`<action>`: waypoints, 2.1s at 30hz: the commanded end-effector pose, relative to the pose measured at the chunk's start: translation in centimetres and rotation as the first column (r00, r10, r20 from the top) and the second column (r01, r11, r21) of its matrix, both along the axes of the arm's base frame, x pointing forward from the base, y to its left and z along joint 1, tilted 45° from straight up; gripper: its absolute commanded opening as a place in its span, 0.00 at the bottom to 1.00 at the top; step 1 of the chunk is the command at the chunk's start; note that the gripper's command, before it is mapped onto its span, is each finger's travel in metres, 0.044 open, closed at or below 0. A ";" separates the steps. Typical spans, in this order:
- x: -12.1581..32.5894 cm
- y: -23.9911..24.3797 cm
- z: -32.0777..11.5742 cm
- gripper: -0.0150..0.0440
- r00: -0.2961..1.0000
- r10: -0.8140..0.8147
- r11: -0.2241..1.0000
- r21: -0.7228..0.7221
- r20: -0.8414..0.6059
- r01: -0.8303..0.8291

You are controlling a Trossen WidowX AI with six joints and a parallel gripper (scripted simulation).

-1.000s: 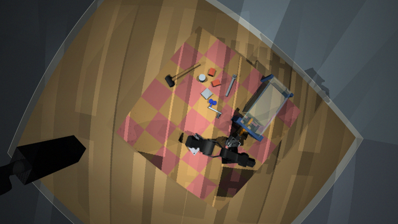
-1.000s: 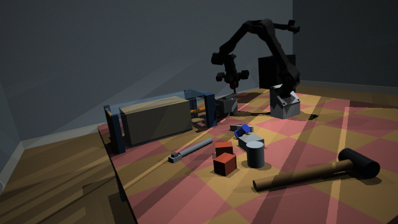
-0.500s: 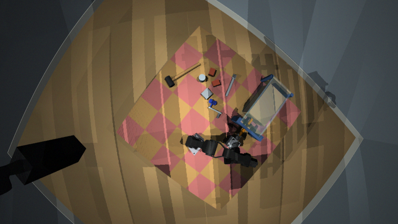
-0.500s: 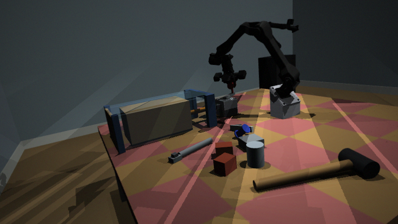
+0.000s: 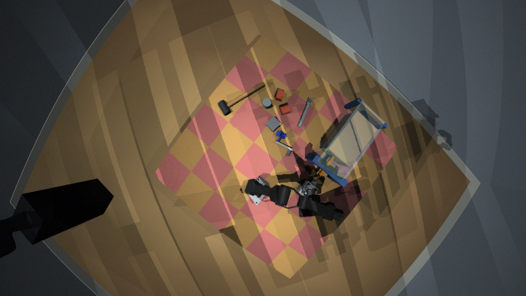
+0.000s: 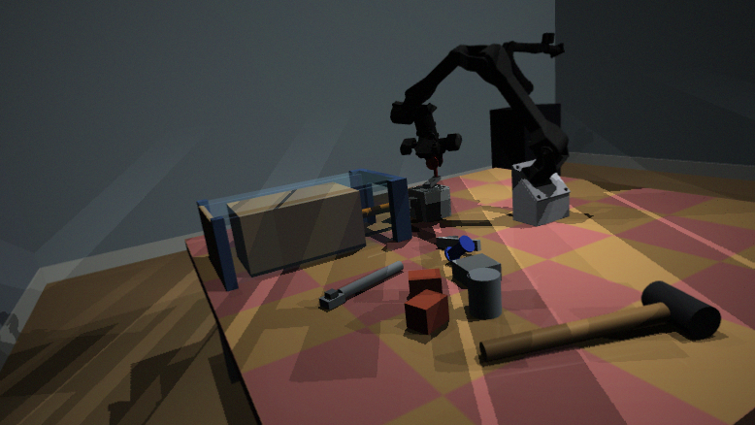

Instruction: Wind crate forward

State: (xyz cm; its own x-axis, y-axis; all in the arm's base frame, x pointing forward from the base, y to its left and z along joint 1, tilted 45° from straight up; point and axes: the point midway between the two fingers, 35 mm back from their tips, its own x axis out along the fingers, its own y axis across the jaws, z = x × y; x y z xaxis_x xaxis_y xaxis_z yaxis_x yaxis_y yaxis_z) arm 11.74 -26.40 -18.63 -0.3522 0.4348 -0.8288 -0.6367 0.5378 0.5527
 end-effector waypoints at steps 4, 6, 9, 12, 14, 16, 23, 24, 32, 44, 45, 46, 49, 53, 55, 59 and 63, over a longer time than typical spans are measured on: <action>1.8 -0.8 -0.9 0.25 1.000 -0.010 1.000 -0.025 0.030 0.010; 2.0 -0.9 -1.0 0.25 0.999 -0.010 1.000 -0.025 0.030 0.010; 2.3 -1.0 -1.1 0.25 0.999 -0.010 1.000 -0.025 0.030 0.010; 2.7 -1.2 -1.2 0.25 0.999 -0.010 1.000 -0.025 0.031 0.010; 2.9 -1.3 -1.3 0.25 0.999 -0.010 1.000 -0.025 0.031 0.010; 3.1 -1.3 -1.4 0.25 0.999 -0.010 1.000 -0.025 0.031 0.010; 3.9 -1.6 -1.6 0.25 0.999 -0.010 1.000 -0.025 0.032 0.010; 4.0 -1.6 -1.6 0.25 0.999 -0.010 1.000 -0.025 0.032 0.010; 5.0 -1.8 -1.8 0.25 0.999 -0.010 1.000 -0.025 0.033 0.010; 6.4 -2.0 -2.0 0.25 0.999 -0.010 1.000 -0.025 0.034 0.010; 6.5 -2.0 -2.0 0.25 0.999 -0.010 1.000 -0.025 0.034 0.010; 6.7 -2.0 -2.0 0.25 0.999 -0.010 1.000 -0.025 0.034 0.010; 7.0 -2.0 -2.0 0.25 0.999 -0.010 1.000 -0.025 0.035 0.010; 7.5 -2.0 -2.0 0.25 0.999 -0.010 1.000 -0.025 0.035 0.010; 7.8 -2.0 -2.0 0.25 0.999 -0.010 1.000 -0.025 0.035 0.010; 8.2 -2.0 -2.0 0.25 0.999 -0.010 1.000 -0.024 0.036 0.010; 8.7 -1.9 -1.9 0.25 0.999 -0.010 1.000 -0.024 0.036 0.010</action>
